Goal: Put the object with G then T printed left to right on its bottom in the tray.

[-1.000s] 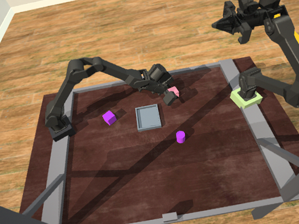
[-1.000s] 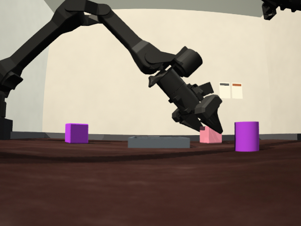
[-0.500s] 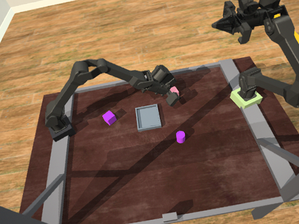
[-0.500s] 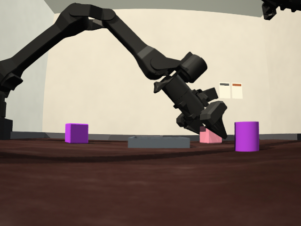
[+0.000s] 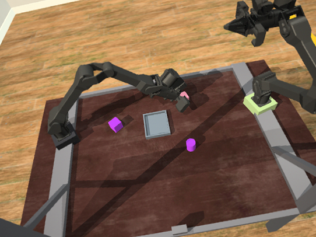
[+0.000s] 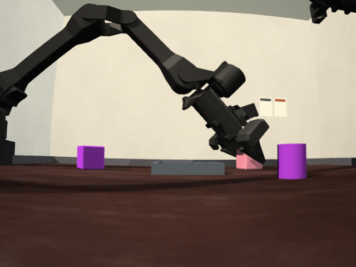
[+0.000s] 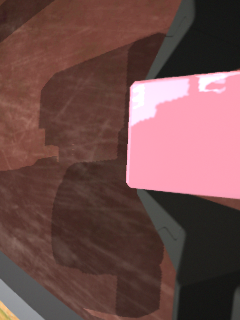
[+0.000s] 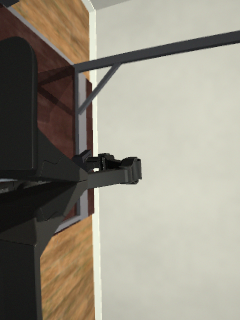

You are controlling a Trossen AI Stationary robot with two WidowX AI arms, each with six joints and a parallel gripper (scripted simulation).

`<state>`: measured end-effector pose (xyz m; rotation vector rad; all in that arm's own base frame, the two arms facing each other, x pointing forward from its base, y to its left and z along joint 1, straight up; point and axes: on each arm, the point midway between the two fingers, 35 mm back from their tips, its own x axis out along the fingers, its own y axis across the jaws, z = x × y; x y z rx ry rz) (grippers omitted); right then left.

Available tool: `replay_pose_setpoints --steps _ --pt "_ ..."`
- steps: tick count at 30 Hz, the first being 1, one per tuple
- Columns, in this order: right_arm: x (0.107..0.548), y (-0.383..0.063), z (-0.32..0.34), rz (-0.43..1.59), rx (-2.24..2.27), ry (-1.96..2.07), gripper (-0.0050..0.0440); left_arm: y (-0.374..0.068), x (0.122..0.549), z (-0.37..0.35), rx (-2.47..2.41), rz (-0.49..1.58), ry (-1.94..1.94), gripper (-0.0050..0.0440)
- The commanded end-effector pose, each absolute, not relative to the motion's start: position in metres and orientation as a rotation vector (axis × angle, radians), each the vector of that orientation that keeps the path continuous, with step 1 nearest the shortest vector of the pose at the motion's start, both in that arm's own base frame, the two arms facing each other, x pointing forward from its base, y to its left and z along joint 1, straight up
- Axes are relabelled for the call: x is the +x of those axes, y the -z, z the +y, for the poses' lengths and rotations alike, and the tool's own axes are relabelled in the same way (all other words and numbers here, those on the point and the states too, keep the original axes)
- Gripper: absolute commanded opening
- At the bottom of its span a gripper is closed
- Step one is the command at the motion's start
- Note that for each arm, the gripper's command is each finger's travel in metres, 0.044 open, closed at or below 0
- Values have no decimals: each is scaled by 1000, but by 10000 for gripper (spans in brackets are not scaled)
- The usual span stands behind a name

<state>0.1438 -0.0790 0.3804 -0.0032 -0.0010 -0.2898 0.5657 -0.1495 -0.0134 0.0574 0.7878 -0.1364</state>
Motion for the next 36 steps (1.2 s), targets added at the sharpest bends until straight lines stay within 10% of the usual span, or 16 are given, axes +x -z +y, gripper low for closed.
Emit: replay_pose_setpoints --steps 1,36 --pt "144 -381 -79 -2 -4 291 -50 -4 572 -151 50 753 139 227" --pt "144 -381 -79 -2 -4 291 -50 -80 568 -149 46 731 141 171"
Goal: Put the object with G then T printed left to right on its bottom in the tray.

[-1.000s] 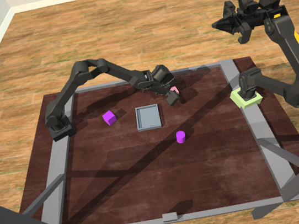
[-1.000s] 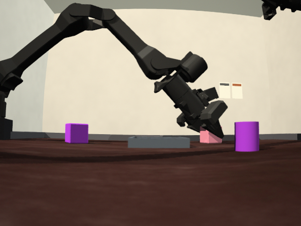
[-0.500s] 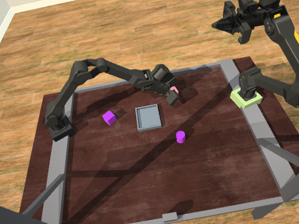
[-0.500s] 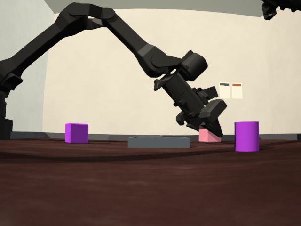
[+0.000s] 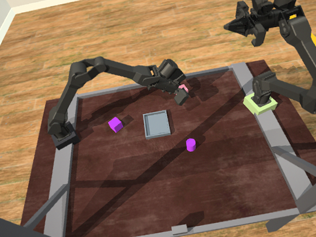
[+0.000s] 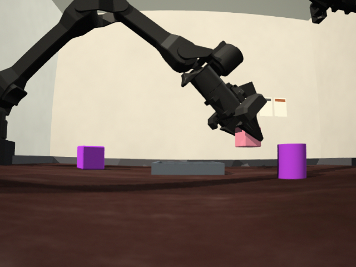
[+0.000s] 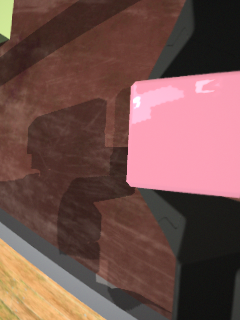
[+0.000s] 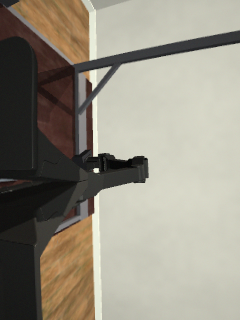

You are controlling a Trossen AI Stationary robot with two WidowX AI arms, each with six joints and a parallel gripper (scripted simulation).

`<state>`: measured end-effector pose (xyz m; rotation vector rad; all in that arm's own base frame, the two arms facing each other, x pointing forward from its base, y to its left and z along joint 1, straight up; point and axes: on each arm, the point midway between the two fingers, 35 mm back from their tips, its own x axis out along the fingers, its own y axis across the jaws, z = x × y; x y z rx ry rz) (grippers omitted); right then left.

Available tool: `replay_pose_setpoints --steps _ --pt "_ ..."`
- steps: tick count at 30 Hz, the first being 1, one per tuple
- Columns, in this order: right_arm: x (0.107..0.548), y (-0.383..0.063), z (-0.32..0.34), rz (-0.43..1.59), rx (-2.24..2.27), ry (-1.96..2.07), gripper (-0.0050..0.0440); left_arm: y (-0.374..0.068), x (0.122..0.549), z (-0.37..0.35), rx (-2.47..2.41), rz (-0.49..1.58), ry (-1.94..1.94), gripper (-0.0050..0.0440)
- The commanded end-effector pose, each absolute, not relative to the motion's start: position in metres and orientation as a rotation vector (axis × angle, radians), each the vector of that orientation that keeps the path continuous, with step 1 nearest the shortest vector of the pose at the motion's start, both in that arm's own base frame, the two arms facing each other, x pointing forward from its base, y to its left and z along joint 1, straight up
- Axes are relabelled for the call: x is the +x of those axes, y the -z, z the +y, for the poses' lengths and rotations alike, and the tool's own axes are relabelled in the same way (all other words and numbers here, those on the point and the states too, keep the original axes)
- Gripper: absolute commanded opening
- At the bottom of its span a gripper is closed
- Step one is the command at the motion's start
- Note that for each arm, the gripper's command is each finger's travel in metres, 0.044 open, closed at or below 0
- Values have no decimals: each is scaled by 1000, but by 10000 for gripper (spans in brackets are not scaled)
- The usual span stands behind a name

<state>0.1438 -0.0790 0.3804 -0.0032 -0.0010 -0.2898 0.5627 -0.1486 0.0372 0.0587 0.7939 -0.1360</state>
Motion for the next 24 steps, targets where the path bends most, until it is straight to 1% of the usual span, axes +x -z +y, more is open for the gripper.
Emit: replay_pose_setpoints --steps 1,5,11,24 --pt "144 -381 -79 -2 -4 291 -50 -83 568 -149 46 729 141 171" --pt "144 -381 -79 -2 -4 291 -50 -89 568 -149 45 725 141 171" --pt "144 -376 -81 -1 2 291 -50 -83 562 -153 22 750 147 171" --pt "149 -359 -89 -1 1 292 -50 -73 532 -181 -198 908 153 171"
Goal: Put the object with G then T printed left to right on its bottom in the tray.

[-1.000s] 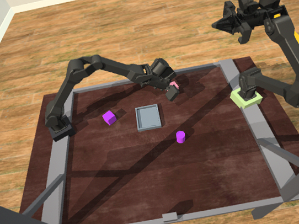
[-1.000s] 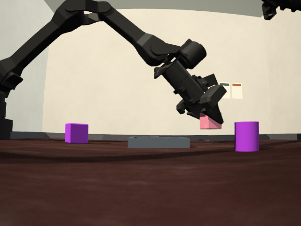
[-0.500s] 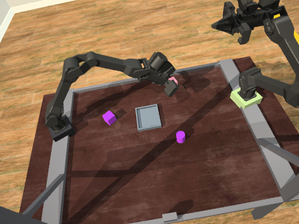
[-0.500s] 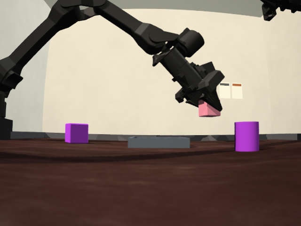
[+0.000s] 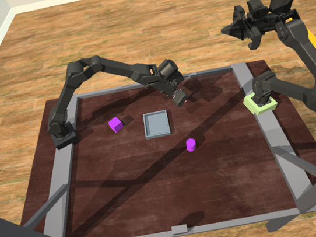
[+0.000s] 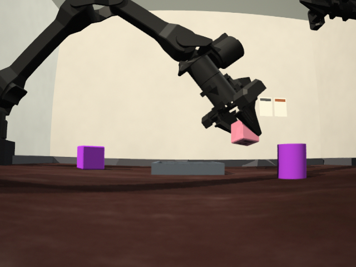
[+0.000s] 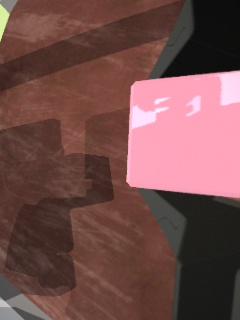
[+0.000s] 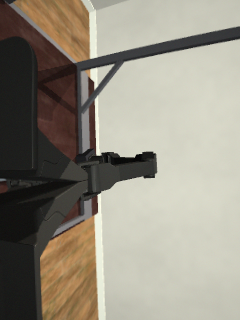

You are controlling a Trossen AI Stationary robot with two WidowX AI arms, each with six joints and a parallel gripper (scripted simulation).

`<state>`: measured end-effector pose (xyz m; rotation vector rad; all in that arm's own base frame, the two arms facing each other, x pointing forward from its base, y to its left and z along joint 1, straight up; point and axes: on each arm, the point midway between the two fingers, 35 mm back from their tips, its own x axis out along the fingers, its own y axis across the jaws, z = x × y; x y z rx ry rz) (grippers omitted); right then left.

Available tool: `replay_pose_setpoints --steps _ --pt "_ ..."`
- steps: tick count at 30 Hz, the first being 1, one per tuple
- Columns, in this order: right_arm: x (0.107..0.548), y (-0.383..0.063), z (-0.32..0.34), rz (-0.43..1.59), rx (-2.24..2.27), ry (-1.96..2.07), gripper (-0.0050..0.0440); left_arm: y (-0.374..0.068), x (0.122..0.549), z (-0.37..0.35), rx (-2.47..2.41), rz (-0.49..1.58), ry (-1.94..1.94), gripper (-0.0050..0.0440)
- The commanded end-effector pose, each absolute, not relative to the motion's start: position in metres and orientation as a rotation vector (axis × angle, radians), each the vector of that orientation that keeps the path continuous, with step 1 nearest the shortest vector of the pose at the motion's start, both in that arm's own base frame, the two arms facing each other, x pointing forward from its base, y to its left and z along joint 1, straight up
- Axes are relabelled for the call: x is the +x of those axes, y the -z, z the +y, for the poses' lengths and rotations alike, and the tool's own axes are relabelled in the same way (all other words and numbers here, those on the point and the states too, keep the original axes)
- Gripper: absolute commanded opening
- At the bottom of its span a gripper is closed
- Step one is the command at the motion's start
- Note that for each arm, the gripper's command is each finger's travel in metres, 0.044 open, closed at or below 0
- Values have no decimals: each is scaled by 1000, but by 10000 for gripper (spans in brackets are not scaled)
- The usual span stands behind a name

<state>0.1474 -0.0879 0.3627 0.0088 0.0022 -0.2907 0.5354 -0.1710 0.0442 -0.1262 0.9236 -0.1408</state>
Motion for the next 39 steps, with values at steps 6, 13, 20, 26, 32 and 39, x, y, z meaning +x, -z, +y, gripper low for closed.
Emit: replay_pose_setpoints --steps 6,13,20,26,32,39 --pt "151 -353 -92 -2 1 292 -50 -72 522 -189 -269 962 146 171" --pt "155 -343 -95 -2 0 293 -50 -69 503 -202 -389 1058 123 171" --pt "159 -334 -98 -2 0 294 -50 -69 485 -212 -489 1142 92 171" --pt "162 -327 -100 -2 0 295 -50 -69 471 -220 -569 1213 59 171" --pt "166 -318 -102 -2 -1 295 -50 -69 453 -229 -662 1299 9 171" --pt "170 -310 -103 -2 -1 296 -50 -71 438 -236 -737 1369 -40 171"
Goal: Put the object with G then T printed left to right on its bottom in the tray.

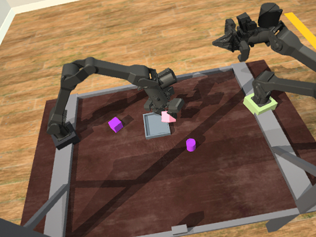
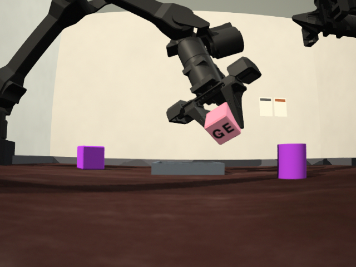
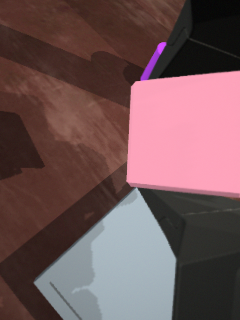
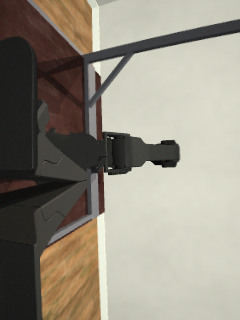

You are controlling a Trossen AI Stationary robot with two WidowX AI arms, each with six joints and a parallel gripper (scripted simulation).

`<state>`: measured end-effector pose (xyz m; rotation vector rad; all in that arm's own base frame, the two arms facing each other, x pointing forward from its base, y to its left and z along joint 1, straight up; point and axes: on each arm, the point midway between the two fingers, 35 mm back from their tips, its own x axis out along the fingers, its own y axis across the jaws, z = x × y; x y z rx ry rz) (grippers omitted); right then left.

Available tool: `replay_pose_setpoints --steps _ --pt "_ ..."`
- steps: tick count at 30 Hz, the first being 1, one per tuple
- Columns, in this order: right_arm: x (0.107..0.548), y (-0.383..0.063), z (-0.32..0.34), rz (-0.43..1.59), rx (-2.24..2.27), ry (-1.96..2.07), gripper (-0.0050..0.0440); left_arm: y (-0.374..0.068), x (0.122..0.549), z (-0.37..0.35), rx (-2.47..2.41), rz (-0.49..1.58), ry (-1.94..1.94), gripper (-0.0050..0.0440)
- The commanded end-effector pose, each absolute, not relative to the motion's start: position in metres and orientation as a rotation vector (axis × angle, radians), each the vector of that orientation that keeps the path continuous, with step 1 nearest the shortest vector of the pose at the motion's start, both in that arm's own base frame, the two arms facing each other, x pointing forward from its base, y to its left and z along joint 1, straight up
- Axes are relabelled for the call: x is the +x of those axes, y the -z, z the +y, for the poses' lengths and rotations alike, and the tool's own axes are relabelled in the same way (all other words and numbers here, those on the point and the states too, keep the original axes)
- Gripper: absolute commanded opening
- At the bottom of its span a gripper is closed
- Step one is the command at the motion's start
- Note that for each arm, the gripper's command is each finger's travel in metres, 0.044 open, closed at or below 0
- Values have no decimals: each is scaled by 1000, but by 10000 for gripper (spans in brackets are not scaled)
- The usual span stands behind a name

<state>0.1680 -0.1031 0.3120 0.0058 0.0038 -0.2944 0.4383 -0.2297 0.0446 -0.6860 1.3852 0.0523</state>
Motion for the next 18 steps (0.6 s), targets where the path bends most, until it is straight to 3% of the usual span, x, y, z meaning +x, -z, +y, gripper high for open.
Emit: replay_pose_setpoints --steps 1,18 --pt "170 -309 -103 -2 -1 296 -50 -71 435 -237 -751 1384 -51 171" --pt "181 -286 -104 -2 -2 298 -50 -79 388 -254 -953 1587 -250 171"
